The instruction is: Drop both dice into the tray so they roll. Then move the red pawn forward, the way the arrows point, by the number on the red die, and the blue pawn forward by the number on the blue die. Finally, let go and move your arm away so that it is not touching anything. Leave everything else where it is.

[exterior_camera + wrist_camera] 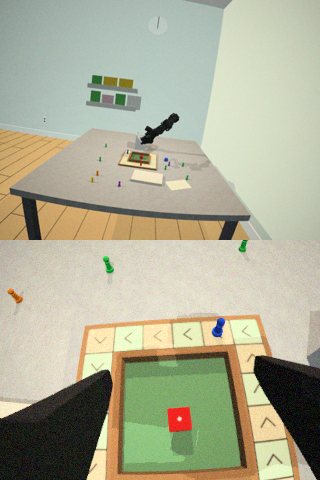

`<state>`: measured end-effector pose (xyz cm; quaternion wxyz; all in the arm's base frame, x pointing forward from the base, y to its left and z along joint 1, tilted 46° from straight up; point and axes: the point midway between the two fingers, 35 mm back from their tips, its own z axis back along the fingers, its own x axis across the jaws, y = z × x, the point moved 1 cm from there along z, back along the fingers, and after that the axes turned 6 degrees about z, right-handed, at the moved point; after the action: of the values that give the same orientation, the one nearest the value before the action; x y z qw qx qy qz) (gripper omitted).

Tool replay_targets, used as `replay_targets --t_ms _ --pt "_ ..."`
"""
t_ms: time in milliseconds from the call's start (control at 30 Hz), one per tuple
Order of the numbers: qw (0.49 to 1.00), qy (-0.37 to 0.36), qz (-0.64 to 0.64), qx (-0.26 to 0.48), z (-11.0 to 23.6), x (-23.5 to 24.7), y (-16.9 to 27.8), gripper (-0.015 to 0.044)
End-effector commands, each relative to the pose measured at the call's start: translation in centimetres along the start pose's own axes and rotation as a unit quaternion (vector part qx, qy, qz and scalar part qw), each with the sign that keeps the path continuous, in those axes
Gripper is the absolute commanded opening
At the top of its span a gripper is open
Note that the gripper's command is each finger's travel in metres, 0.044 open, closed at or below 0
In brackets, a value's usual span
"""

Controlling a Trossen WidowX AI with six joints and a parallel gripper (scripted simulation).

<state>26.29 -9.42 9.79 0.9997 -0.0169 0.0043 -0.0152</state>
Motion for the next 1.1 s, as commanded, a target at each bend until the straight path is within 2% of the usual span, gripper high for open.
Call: replay_targets --t_ms 0,133,167,233,433,467,500,567,667,733,867,1067 --pt "0.993 0.023 0.019 0.118 -2.0 -0.4 0.3 0.0440" --pt "0.944 -0.011 0.013 0.329 -4.2 -0.3 0.6 0.0440" --pt "0.930 -0.029 0.007 0.367 -4.4 -0.1 0.5 0.0440" --pt "0.917 -0.045 0.000 0.396 -4.6 0.0 0.4 0.0440" --pt "0.917 -0.045 0.000 0.396 -4.6 0.0 0.4 0.0440" --pt "0.932 -0.026 0.001 0.362 -4.5 -0.3 0.3 0.0440" --pt "0.932 -0.026 0.001 0.362 -4.5 -0.3 0.3 0.0440" --pt "0.932 -0.039 0.029 0.359 -3.8 0.1 1.1 0.0387" --pt "0.922 -0.093 0.151 0.344 -0.8 1.3 4.9 0.0309" --pt "0.904 -0.130 0.234 0.334 1.3 1.6 7.6 0.0275" --pt "0.852 -0.191 0.368 0.318 4.7 1.2 12.3 0.0275" --pt "0.745 -0.271 0.532 0.299 9.4 -1.3 18.4 0.0275"
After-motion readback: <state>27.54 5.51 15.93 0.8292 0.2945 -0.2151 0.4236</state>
